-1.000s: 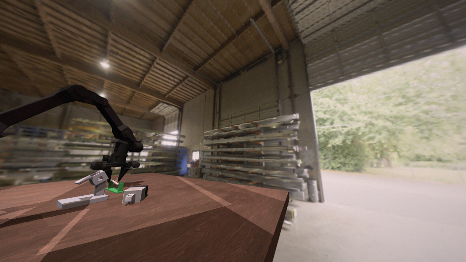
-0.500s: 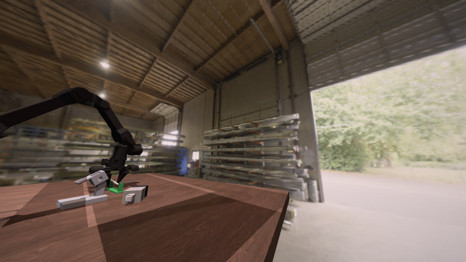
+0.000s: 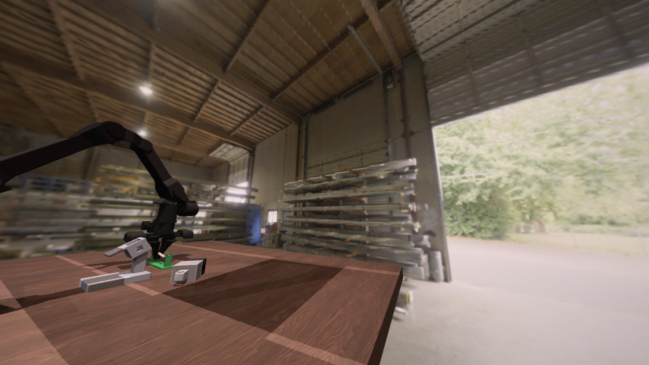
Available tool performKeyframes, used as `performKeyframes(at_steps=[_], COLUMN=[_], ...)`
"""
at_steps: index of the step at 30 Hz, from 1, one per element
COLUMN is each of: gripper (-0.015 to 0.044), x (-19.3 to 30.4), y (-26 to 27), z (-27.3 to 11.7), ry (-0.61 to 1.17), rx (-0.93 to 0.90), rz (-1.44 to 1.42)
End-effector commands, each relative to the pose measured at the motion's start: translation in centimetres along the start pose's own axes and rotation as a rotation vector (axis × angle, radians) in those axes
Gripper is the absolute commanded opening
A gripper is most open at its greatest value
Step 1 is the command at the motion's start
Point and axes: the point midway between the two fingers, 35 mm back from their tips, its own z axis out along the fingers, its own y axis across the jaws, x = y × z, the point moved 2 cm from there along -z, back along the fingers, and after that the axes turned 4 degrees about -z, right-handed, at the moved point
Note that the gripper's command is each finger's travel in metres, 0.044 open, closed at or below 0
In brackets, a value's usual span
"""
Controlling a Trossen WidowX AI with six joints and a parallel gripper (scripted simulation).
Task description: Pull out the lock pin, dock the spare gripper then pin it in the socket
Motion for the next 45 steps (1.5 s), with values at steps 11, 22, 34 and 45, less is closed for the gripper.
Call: performKeyframes(at_steps=[11, 22, 34, 45], gripper=[0.0, 0.0, 0.0, 0.0], x=[-0.3, -0.1, 3.4, 5.4], y=[0.2, 0.3, 0.1, 0.3], z=[-2.4, -2.5, -4.0, -4.8], ry=[0.003, 0.004, 0.008, 0.01], rx=[-0.011, -0.015, -0.014, -0.015], rz=[0.002, 0.002, 0.0, -0.003])
